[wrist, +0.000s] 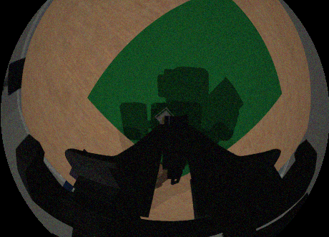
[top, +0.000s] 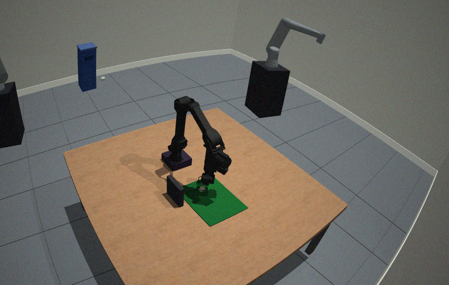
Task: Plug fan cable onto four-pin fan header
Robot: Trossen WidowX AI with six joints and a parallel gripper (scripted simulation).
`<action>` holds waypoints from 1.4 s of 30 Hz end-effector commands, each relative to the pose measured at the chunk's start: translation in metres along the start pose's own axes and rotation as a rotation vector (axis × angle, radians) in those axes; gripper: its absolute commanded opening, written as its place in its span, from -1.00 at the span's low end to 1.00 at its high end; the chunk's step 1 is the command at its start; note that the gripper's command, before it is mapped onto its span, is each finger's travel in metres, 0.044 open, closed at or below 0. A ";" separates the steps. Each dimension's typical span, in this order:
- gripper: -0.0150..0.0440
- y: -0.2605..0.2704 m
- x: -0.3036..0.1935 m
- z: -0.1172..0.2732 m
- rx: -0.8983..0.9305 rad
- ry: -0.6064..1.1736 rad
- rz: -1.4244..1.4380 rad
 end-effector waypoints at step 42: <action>-0.49 0.007 -0.020 -0.001 0.004 -0.001 0.730</action>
Point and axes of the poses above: the point midway between the two fingers, 35 mm back from their tips, its own z axis back along the fingers, its own y axis across the jaws, x = y × z, the point moved 10 cm from there along z, back along the fingers, and after that the axes turned 8 degrees about -z, right-handed, at the moved point
